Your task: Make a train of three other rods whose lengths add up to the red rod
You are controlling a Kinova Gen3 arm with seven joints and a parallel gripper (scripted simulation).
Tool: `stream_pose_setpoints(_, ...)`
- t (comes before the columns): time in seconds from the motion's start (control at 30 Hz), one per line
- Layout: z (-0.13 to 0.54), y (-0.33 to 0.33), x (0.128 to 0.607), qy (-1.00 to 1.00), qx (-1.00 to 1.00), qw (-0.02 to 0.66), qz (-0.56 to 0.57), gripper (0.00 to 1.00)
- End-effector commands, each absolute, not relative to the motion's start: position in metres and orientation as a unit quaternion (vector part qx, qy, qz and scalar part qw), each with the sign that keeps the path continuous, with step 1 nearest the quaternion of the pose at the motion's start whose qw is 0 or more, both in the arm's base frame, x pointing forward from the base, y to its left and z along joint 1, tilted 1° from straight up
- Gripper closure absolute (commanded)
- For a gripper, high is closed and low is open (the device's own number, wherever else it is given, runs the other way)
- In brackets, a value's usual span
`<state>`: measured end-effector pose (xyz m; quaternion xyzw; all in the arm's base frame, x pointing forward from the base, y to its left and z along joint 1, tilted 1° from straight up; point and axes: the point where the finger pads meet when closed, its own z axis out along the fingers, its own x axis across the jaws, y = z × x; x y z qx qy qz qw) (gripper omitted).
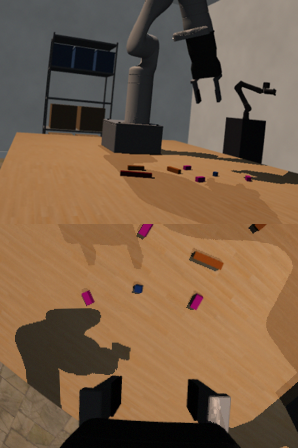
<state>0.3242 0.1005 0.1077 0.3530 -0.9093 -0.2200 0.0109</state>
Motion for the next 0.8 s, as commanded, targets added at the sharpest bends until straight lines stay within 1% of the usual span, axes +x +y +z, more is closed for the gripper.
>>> stream_pose_setpoints(0.0, 0.107, 0.101, 0.324, -0.909, 0.354, 0.011, -0.22, 0.0)
stream_pose_setpoints(0.77, 0.086, 0.107, 0.331, -0.931, 0.311, 0.023, -0.191, 0.0)
